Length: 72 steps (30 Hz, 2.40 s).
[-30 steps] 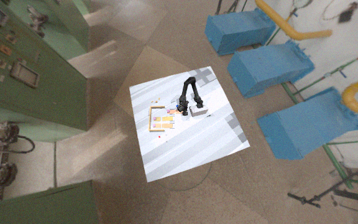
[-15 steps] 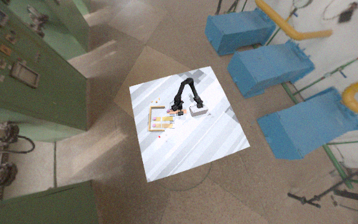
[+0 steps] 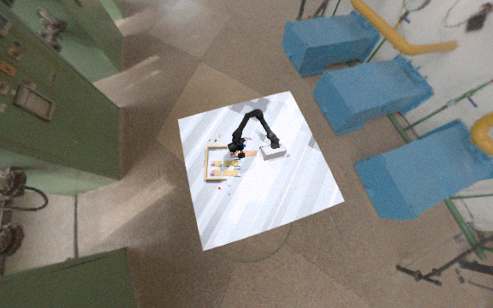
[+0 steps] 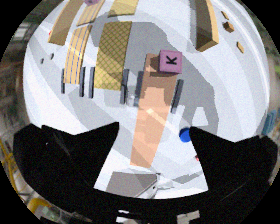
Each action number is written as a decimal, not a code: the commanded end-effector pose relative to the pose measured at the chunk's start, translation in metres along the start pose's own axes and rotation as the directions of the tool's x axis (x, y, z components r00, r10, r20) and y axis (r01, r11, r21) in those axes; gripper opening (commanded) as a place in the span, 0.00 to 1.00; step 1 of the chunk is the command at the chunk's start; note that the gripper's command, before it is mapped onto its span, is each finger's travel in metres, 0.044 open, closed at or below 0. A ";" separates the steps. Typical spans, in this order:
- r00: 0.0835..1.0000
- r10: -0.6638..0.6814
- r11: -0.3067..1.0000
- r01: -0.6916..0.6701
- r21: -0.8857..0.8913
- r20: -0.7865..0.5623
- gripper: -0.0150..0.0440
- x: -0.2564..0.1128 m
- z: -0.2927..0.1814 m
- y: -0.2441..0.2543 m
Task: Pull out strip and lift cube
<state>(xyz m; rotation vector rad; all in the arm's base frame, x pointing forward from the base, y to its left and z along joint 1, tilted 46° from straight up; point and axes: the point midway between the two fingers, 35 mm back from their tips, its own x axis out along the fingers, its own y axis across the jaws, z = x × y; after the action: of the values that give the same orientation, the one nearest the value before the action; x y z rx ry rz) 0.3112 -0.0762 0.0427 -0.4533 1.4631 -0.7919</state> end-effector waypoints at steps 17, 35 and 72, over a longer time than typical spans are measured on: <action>1.000 -0.005 1.000 0.005 -0.001 0.002 1.00 -0.006 0.082 -0.018; 1.000 -0.005 1.000 0.005 -0.001 0.002 0.68 0.019 0.085 -0.018; 1.000 -0.002 1.000 0.002 0.004 0.003 0.25 0.034 0.070 -0.016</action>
<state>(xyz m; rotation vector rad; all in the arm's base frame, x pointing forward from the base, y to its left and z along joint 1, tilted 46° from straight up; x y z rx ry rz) 0.3805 -0.1346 0.0323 -0.4506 1.4626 -0.8009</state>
